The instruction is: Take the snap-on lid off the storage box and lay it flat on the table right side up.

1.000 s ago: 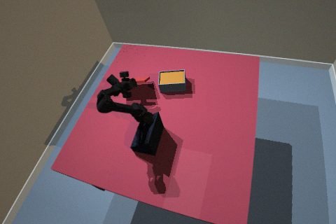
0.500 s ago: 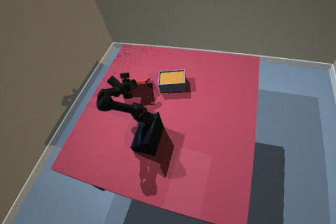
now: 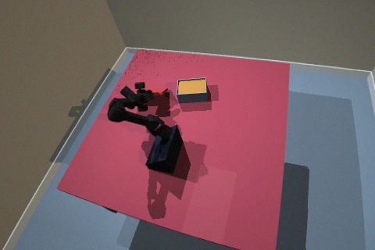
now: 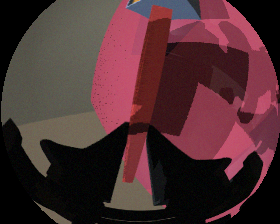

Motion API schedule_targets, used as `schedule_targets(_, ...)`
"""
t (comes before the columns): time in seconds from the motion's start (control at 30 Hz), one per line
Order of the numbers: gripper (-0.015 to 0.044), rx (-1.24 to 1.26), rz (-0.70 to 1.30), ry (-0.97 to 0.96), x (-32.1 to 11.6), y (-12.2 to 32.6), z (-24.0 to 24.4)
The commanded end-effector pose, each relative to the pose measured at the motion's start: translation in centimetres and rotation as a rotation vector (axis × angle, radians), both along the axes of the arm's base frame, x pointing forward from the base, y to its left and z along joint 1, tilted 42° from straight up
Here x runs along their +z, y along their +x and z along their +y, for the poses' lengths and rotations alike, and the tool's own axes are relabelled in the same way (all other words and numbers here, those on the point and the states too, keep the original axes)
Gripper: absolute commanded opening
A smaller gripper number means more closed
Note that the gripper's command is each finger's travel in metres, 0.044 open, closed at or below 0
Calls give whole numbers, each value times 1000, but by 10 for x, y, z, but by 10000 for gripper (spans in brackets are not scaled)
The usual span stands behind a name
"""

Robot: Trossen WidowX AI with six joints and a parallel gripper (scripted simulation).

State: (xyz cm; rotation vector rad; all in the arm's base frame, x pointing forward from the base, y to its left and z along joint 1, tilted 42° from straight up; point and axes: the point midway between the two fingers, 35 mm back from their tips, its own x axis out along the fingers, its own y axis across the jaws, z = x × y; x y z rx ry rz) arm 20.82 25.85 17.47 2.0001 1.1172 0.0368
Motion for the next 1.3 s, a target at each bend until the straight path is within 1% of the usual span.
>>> schedule_targets(0.0,0,-12,-2,2,-2,1,1)
schedule_targets(1.27,0,-12,0,3,-25,-3,21)
